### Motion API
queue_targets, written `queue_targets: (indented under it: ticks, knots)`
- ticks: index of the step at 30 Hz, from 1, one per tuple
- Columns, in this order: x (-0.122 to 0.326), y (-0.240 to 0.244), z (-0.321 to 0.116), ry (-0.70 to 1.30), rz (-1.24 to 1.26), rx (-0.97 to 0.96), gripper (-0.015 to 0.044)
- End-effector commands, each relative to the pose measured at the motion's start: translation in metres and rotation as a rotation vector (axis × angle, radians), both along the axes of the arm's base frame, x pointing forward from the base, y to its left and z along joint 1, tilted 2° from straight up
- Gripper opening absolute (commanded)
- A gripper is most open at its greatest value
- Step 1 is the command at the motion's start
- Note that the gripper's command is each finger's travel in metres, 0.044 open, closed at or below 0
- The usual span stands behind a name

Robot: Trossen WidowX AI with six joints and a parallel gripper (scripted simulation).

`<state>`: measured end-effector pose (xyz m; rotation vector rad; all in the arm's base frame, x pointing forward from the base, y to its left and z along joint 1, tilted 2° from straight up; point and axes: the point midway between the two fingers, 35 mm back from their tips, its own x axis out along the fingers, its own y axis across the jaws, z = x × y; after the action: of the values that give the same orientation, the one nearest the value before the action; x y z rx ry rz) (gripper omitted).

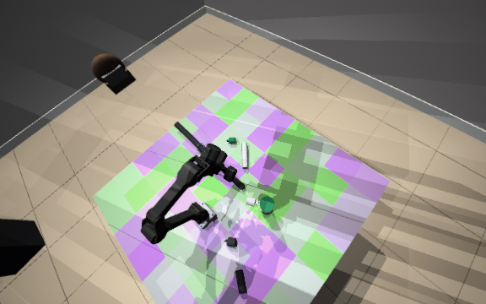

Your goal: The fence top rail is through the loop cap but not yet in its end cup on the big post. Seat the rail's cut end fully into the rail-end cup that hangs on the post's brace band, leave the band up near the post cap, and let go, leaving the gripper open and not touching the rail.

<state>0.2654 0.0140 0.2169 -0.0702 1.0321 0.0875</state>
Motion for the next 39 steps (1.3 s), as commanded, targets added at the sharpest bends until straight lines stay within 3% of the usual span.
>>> queue_targets:
  ticks: [1, 10, 25, 39]
  knots:
    - [-0.011, -0.016, 0.008, 0.019, -0.120, 0.008, 0.0440]
    - [-0.011, -0.022, 0.007, 0.032, -0.063, -0.026, 0.0440]
    - [-0.028, -0.109, -0.009, 0.105, 0.797, -0.369, 0.0440]
    - [-0.057, -0.165, -0.014, 0.007, 1.084, -0.448, 0.0440]
